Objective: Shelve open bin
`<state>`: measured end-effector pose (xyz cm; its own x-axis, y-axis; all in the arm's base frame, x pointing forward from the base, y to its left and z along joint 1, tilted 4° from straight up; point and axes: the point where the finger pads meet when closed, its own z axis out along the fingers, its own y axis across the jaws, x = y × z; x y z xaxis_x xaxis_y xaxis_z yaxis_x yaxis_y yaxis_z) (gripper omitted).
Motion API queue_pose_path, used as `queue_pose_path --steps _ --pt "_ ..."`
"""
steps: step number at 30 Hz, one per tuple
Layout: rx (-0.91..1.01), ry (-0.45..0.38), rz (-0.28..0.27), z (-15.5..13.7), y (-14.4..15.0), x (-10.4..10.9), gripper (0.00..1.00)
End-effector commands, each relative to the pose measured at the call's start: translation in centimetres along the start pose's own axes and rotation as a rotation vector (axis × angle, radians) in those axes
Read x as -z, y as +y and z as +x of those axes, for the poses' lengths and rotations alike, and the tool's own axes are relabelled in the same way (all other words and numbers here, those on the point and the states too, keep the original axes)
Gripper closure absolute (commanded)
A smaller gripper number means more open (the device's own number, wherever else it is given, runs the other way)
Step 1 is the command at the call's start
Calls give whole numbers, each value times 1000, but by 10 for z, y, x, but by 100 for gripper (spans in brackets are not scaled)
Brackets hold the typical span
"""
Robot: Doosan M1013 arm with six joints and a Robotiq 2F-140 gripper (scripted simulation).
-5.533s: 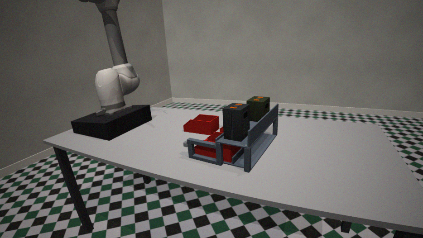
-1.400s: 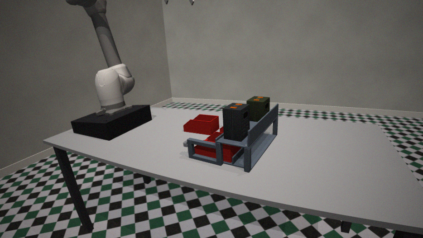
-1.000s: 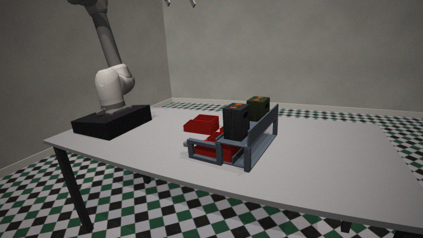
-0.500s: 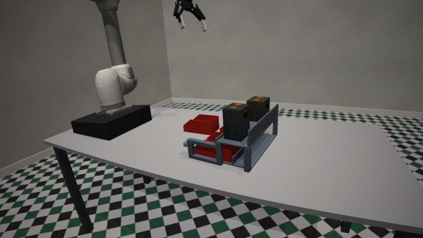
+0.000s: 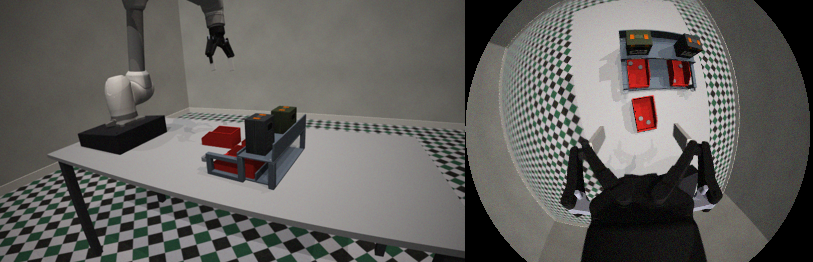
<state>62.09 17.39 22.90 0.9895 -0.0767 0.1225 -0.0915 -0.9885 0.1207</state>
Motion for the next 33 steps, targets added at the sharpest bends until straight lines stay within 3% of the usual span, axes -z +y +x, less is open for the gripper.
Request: queue_pose_path --steps 1,7,9,15,21,22,33 --pt "51 -64 34 -4 -4 -60 0" --pt "99 -138 80 -18 -4 -131 0" --pt "99 -138 80 -18 -4 -131 0" --pt "119 -174 106 -28 -3 -167 0" --pt "123 -181 112 -30 -2 -175 0" --pt "123 -181 112 -30 -2 -175 100" --pt "123 -181 112 -30 -2 -175 100"
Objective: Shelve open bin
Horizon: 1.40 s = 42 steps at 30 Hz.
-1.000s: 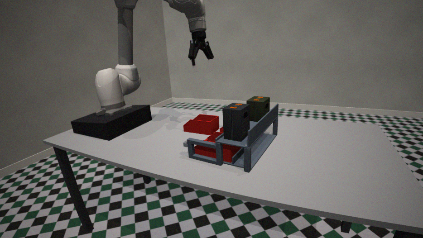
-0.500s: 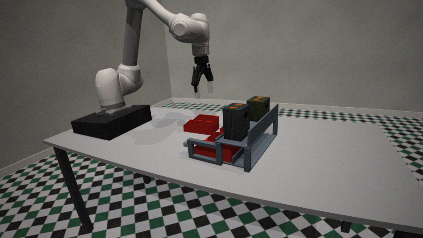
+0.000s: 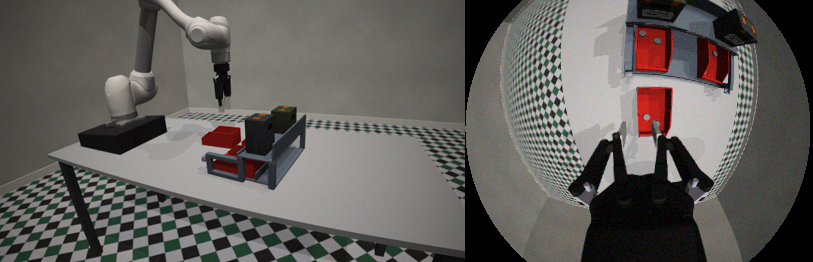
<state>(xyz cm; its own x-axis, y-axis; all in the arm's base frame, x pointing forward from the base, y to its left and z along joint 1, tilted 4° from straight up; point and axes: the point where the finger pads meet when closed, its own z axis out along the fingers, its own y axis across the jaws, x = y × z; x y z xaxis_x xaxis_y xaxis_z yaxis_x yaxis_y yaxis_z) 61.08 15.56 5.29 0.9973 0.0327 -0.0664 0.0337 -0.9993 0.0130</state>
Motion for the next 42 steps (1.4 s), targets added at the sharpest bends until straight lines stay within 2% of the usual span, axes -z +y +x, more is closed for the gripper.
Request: queue_pose_path --steps 1,33,34,42 --pt "0 0 0 0 0 0 100" --pt "0 0 0 0 0 0 100" --pt "0 0 0 0 0 0 85" --pt "0 0 0 0 0 0 85"
